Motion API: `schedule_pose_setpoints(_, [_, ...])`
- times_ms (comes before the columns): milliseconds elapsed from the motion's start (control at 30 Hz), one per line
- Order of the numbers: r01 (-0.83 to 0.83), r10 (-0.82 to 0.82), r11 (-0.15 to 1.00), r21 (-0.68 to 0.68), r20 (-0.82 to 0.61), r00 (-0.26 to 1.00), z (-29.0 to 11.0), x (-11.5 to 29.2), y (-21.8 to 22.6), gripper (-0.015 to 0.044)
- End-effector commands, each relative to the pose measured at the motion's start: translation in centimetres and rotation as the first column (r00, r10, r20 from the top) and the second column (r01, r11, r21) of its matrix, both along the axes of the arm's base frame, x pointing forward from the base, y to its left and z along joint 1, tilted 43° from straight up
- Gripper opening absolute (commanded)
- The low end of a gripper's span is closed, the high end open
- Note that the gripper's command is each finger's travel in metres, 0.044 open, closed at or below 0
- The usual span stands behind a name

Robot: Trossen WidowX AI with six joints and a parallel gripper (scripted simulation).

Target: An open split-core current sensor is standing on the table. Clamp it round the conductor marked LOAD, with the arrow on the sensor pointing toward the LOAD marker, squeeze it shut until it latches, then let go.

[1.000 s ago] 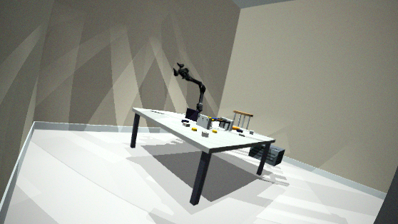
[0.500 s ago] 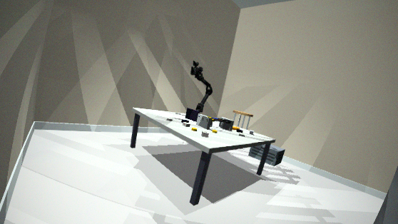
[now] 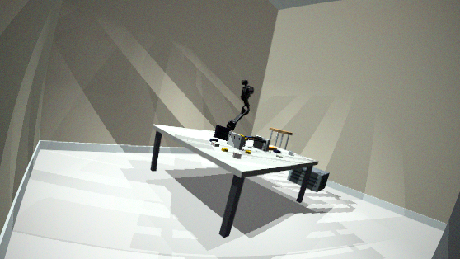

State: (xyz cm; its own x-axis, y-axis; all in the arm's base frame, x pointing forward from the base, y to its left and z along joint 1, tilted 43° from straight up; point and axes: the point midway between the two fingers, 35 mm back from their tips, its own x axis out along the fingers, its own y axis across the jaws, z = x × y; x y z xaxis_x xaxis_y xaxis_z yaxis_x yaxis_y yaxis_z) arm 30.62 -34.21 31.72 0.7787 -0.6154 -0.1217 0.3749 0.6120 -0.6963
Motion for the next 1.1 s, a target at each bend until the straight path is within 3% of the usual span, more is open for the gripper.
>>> schedule_pose_setpoints(0, [-0.102,0.093,0.991,0.090,0.103,0.990,0.6,2.7,6.7,0.0440])
schedule_pose_setpoints(300, [-0.384,0.282,0.877,0.289,0.338,0.898,1.3,4.4,22.0,0.0440])
schedule_pose_setpoints(567, [-0.623,0.372,0.637,0.454,0.528,0.764,0.7,1.3,33.4,0.0440])
schedule_pose_setpoints(867, [-0.635,0.376,0.613,0.471,0.533,0.758,0.4,1.1,34.2,0.0440])
schedule_pose_setpoints(1067, [-0.472,0.396,0.611,0.635,0.271,0.877,-4.9,6.0,32.2,0.0440])
